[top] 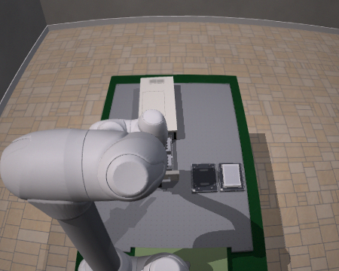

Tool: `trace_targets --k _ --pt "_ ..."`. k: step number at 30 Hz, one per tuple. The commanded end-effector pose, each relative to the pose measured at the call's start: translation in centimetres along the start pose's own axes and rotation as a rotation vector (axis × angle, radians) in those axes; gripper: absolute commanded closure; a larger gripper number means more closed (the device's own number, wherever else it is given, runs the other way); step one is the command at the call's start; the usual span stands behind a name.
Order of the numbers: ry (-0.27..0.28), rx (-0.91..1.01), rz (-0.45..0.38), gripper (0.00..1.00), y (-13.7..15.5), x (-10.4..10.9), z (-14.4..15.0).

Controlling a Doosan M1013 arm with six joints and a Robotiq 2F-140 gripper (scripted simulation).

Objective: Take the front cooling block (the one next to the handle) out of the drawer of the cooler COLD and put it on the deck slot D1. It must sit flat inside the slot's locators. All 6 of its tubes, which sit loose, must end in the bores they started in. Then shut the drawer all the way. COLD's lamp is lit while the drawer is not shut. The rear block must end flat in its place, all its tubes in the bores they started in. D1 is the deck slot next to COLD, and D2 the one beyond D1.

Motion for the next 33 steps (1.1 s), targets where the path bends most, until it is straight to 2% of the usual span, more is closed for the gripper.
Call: trace_targets --k 1,33 --pt "0.001 0.0 0.0 0.66 0.0 0.6 0.0" --pt "0.001 0.0 0.001 0.66 0.0 4.3 0.1"
Point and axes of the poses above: the point where the finger pads meet when closed, its own x axis back along the fingers, its own z axis across the jaws, y = z × x, the point moved 2 cm from there along x, back along the fingers, and after that the axes turned 10 degrees about -x, right-handed, at the moved point
